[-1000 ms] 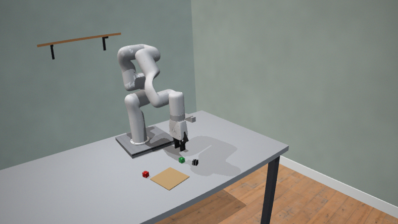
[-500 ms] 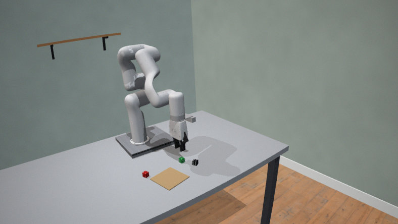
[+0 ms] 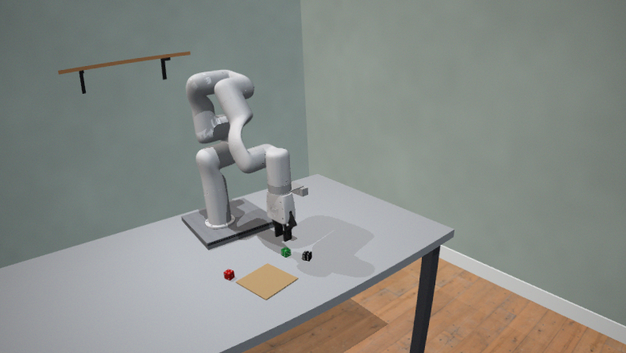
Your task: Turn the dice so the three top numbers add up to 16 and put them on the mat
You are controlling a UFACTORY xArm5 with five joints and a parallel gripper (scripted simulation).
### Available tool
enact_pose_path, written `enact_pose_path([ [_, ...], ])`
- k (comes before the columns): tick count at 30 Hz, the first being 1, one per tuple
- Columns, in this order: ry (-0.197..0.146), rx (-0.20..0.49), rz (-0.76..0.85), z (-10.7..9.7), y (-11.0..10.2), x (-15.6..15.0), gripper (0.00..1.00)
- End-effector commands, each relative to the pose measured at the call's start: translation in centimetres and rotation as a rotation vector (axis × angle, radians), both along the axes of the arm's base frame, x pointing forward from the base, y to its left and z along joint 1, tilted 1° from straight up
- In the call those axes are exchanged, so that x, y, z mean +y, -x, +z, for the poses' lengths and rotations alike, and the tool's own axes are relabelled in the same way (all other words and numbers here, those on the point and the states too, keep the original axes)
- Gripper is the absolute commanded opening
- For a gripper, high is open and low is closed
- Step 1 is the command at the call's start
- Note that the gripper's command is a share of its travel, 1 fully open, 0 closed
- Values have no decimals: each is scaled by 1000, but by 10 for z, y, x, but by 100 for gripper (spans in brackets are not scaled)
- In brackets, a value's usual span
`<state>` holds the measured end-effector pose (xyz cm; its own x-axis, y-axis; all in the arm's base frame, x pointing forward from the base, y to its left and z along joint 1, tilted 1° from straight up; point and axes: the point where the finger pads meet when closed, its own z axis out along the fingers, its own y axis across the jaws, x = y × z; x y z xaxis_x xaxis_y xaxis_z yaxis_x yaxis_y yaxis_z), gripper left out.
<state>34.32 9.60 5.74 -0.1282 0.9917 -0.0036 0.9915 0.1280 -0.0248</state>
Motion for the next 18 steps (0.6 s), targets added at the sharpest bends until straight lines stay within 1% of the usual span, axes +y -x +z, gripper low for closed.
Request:
enact_pose_path([
  [1, -1, -3, 0, -4, -1, 0, 42],
  [18, -1, -3, 0, -27, -1, 1, 42],
])
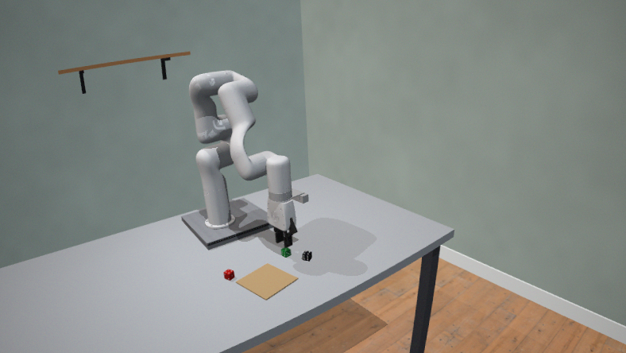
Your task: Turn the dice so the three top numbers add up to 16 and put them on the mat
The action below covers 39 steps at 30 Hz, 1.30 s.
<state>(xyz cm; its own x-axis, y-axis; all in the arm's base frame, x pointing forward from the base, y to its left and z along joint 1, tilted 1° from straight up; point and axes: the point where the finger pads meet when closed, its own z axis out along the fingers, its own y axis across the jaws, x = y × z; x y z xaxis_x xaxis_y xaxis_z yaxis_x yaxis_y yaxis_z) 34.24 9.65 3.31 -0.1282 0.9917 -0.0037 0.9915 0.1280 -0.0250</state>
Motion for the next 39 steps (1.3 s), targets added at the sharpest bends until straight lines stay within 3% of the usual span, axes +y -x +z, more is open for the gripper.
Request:
enact_pose_path([
  [1, -1, -3, 0, -3, -1, 0, 42],
  [14, -1, -3, 0, -14, -1, 1, 42],
  [39, -1, -3, 0, -15, -1, 1, 42],
])
